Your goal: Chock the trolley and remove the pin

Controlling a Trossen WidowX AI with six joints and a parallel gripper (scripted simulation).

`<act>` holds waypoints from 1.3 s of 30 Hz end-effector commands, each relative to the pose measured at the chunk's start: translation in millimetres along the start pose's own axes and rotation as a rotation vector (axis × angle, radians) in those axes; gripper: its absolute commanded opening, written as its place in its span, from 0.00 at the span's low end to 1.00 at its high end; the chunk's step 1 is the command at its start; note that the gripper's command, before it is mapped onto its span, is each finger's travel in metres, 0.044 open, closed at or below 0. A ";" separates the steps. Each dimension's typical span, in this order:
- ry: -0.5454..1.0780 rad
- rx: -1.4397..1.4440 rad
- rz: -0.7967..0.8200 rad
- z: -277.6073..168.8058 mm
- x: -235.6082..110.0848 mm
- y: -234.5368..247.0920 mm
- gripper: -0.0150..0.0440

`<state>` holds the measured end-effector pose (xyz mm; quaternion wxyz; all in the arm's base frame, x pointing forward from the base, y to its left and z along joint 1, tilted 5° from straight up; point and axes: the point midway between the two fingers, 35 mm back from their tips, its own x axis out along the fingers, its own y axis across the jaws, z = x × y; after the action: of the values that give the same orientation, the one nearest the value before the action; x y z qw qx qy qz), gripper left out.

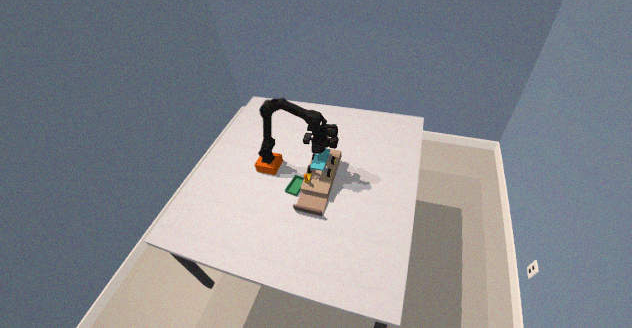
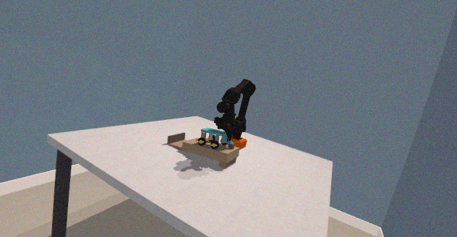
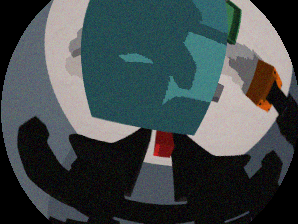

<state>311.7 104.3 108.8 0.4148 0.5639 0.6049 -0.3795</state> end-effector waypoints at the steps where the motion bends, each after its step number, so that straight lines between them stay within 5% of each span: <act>1: 0.000 0.000 0.000 -0.1 -0.3 0.1 0.33; 8: 0.000 0.000 0.000 -0.1 -0.5 0.1 0.25; 39: 0.004 0.006 -0.005 -1.0 -15.1 -2.4 0.25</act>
<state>309.3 100.1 117.8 0.4072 0.5634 0.6073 -0.3846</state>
